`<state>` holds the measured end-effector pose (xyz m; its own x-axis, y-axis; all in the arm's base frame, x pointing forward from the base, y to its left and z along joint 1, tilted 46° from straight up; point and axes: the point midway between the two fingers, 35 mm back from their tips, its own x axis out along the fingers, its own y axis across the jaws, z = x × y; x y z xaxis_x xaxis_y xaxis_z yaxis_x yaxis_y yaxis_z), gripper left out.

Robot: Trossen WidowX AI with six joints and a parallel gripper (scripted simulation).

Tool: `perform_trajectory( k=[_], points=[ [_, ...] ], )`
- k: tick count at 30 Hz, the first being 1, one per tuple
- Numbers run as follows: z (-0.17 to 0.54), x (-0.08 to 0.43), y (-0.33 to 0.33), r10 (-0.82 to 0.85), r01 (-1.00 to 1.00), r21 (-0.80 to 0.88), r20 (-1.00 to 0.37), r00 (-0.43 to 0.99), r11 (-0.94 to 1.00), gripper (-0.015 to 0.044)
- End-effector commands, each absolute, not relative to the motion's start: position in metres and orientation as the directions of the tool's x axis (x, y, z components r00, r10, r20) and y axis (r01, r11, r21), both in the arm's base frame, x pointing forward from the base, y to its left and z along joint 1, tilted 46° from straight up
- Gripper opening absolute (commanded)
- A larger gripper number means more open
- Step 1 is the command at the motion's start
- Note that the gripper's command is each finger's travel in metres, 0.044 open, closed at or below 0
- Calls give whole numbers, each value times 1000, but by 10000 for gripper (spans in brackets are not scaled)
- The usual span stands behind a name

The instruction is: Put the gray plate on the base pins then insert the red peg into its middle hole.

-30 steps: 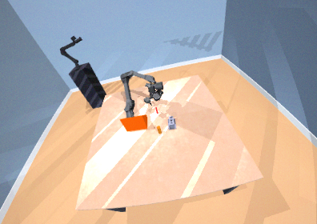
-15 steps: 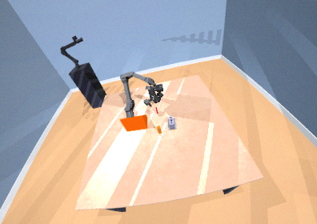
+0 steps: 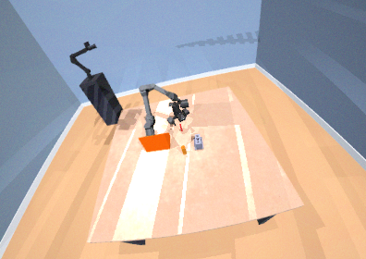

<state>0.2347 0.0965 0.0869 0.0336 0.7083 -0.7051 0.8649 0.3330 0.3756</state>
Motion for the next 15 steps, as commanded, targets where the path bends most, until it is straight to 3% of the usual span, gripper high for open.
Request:
perform_trajectory(
  k=[1, 15],
  points=[
    [80, 233, 103, 712, 868, 369, -702, 27, 332, 440],
    [64, 234, 118, 712, 868, 370, -702, 27, 332, 440]
  ],
)
